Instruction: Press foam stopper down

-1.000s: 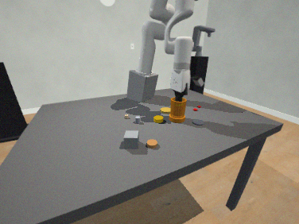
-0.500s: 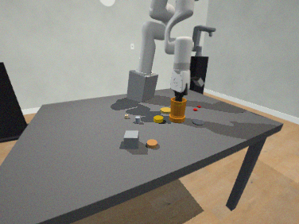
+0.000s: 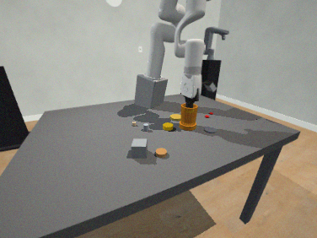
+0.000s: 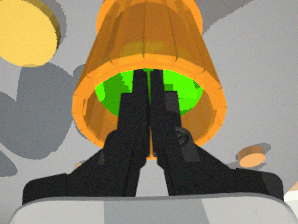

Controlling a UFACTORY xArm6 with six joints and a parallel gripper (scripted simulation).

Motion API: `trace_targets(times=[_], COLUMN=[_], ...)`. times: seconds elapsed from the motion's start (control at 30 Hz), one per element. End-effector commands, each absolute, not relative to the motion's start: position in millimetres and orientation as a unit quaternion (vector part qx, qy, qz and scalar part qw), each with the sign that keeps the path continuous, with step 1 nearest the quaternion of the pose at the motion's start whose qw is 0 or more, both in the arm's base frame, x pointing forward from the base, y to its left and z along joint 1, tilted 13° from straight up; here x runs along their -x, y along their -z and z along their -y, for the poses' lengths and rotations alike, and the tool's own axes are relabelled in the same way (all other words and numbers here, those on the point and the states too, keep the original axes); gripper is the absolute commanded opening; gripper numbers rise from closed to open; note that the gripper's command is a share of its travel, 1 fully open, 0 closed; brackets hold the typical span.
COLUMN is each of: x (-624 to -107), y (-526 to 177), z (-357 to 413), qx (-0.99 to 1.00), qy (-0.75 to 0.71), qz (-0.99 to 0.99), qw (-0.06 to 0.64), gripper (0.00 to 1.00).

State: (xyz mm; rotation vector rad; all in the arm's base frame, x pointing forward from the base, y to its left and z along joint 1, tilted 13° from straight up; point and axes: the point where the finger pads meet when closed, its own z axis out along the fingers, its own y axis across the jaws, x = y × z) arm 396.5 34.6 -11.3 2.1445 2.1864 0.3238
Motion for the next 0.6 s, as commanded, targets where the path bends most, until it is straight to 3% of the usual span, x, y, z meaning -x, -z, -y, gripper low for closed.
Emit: trace_targets(times=[0.0,0.57], x=[-397,-393], y=[10,-13], z=[-35,-32], qx=[-0.696,-0.696], qy=[-0.106,-0.106], qz=[-0.710,-0.710], qw=[0.032,0.032], gripper=[0.00,0.00])
